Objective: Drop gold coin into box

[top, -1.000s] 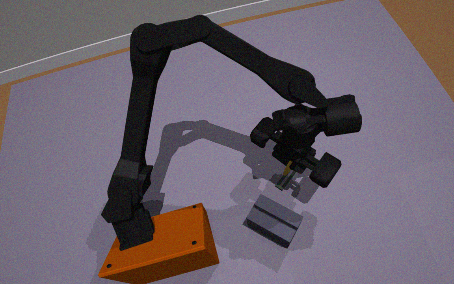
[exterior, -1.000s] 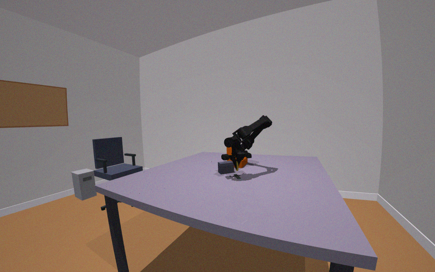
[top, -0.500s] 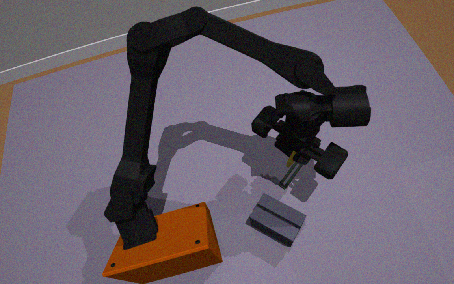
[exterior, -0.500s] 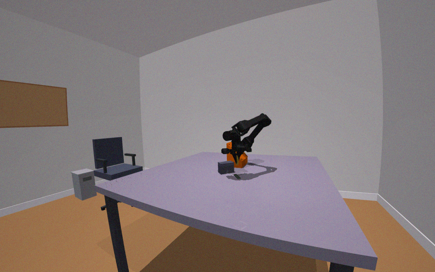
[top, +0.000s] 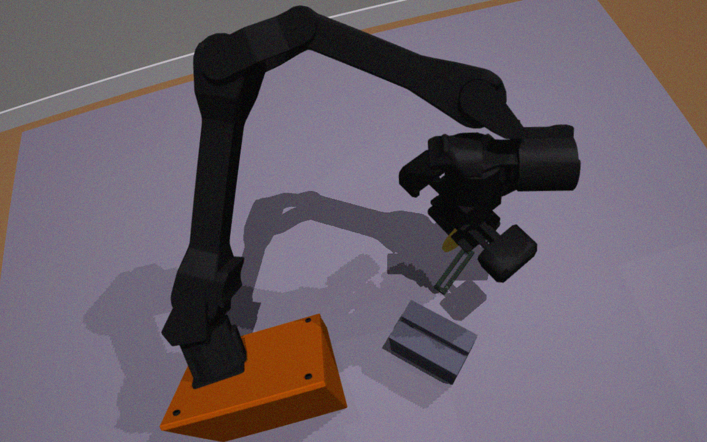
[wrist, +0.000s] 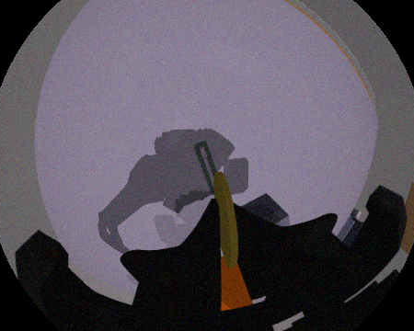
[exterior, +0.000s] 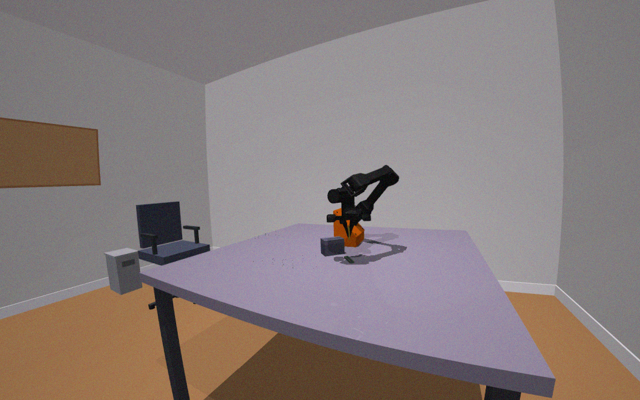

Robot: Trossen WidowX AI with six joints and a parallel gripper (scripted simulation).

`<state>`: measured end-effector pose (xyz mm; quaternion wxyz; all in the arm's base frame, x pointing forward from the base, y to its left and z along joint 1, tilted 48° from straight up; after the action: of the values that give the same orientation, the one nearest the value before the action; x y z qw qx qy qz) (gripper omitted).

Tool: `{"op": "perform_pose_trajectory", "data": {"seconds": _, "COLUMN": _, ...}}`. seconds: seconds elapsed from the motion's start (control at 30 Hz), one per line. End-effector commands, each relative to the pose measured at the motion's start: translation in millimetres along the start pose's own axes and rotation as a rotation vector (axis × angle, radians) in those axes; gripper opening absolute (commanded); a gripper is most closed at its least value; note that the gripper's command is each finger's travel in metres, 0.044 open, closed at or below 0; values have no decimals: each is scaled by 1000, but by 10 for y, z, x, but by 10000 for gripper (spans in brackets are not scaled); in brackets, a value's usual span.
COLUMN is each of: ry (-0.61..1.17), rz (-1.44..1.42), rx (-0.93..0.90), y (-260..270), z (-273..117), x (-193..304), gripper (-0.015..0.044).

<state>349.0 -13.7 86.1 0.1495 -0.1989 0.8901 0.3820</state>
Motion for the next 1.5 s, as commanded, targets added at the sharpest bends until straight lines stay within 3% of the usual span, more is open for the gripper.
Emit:
{"op": "perform_pose_trajectory", "data": {"seconds": 0.0, "ry": 2, "rz": 152, "rx": 3, "y": 6, "z": -9, "x": -3, "gripper": 0}}
{"op": "perform_pose_trajectory", "data": {"seconds": 1.0, "ry": 1, "rz": 1170, "rx": 4, "y": 51, "z": -13, "x": -28, "gripper": 0}}
{"op": "perform_pose_trajectory", "data": {"seconds": 1.47, "ry": -1, "rz": 1206, "rx": 9, "y": -17, "z": -21, "x": 62, "gripper": 0}}
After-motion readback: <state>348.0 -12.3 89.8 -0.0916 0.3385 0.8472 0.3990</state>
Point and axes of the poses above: the point midway between the two fingers, 35 mm back from their tips, its own z axis out along the fingers, its own y axis across the jaws, x = y × z, the point moved 1 cm from there along -z, back along the fingers, and after that the axes turned 10 degrees about -z, right-handed, at the moved point
